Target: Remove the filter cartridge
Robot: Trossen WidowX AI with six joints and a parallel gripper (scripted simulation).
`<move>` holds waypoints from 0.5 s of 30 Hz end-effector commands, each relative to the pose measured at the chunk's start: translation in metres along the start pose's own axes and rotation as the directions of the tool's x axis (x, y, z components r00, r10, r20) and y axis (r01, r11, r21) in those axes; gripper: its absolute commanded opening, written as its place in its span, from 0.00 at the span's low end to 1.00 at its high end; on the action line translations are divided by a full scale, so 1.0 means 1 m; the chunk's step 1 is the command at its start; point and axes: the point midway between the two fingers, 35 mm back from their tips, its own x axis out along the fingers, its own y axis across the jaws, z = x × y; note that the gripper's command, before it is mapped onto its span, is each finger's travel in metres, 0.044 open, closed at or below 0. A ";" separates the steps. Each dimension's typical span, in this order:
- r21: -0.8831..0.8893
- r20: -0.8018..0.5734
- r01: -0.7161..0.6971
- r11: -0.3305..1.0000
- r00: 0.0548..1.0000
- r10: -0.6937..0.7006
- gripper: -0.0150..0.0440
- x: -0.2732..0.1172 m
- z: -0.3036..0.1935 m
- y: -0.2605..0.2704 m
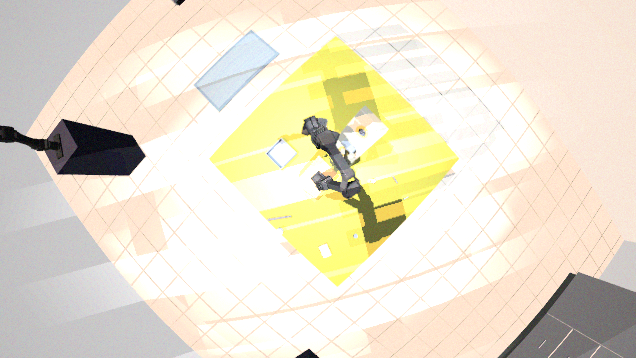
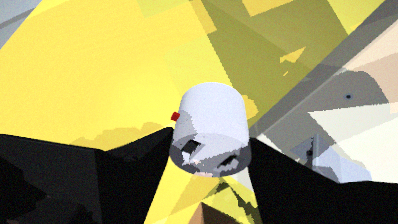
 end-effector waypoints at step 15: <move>-0.549 -0.040 -0.282 0.787 0.949 0.313 0.25 -0.007 -0.032 0.112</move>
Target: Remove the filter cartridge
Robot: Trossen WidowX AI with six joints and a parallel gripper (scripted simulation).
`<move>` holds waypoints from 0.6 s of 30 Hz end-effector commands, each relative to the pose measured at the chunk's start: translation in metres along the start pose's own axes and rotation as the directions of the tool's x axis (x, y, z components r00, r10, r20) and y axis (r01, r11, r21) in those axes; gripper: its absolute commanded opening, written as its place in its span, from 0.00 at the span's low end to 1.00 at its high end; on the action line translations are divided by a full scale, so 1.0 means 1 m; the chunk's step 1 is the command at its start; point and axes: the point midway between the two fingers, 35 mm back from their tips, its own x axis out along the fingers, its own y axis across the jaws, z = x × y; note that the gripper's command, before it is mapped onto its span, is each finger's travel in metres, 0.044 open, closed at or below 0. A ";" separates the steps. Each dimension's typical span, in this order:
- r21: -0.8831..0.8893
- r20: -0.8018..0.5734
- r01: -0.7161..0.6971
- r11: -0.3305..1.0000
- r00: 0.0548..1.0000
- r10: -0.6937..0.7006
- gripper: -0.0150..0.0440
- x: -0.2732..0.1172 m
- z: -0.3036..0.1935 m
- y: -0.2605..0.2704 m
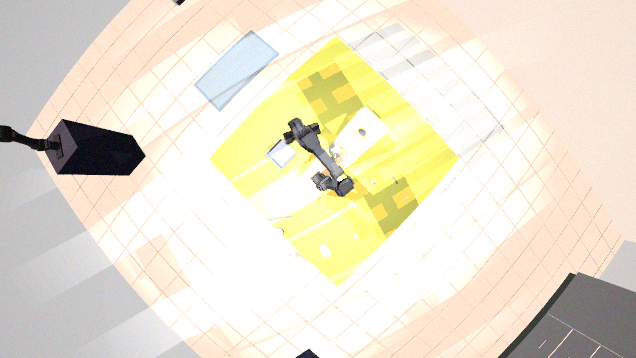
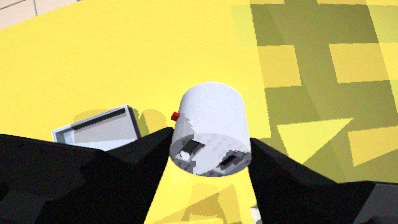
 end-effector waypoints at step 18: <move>-0.353 -0.015 -0.203 0.913 0.977 0.211 0.25 0.062 -0.053 0.115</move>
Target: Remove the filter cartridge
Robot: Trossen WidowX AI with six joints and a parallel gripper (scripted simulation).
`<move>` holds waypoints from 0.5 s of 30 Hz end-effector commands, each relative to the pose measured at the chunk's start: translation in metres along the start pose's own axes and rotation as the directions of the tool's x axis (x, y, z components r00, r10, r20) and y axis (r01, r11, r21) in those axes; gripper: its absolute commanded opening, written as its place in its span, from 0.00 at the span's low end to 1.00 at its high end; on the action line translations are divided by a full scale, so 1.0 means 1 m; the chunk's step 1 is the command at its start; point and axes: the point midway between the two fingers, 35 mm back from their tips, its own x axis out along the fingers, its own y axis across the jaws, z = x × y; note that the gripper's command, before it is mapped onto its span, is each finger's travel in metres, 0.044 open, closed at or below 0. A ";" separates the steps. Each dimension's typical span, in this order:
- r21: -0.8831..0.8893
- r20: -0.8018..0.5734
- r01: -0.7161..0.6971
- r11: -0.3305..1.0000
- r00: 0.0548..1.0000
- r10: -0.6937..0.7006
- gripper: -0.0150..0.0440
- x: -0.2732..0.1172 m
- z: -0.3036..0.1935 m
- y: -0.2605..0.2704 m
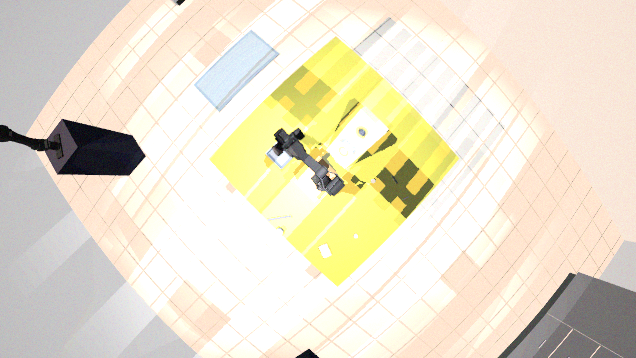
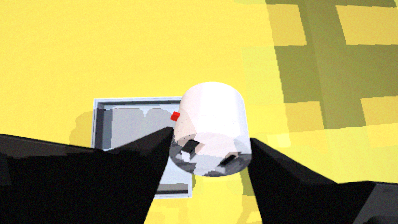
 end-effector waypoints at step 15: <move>-0.295 -0.033 -0.173 0.940 0.985 0.171 0.25 0.059 -0.059 0.080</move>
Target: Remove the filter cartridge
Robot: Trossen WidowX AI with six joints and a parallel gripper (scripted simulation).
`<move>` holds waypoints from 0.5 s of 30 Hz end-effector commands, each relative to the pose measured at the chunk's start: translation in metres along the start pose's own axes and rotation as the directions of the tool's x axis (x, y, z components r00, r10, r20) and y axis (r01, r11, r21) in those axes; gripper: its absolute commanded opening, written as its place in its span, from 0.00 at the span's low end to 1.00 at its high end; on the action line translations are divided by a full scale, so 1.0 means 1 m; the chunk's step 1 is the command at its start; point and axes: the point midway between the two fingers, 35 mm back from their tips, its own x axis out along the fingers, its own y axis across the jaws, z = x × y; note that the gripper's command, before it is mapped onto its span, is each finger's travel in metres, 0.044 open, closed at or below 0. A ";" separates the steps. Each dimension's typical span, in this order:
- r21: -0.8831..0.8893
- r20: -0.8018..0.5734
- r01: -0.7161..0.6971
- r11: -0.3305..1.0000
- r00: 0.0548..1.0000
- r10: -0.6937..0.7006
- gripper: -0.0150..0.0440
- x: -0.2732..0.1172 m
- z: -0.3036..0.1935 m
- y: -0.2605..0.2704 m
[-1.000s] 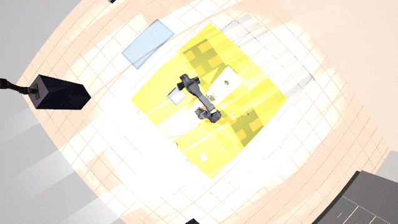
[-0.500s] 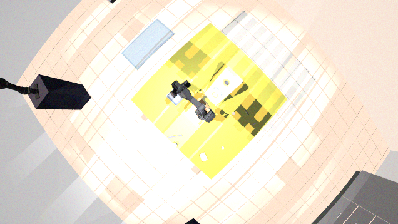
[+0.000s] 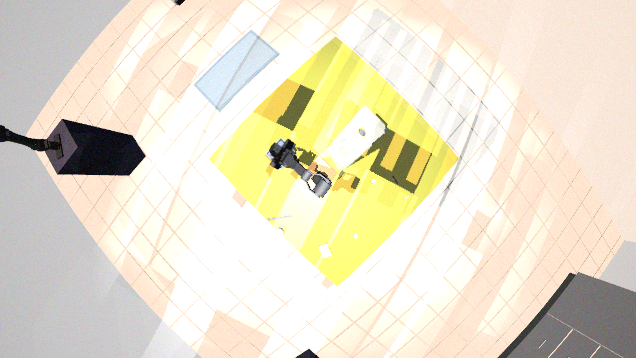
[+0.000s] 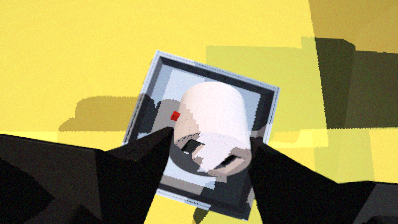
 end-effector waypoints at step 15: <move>-0.016 0.015 -0.011 1.000 1.000 0.012 0.25 0.052 -0.024 0.004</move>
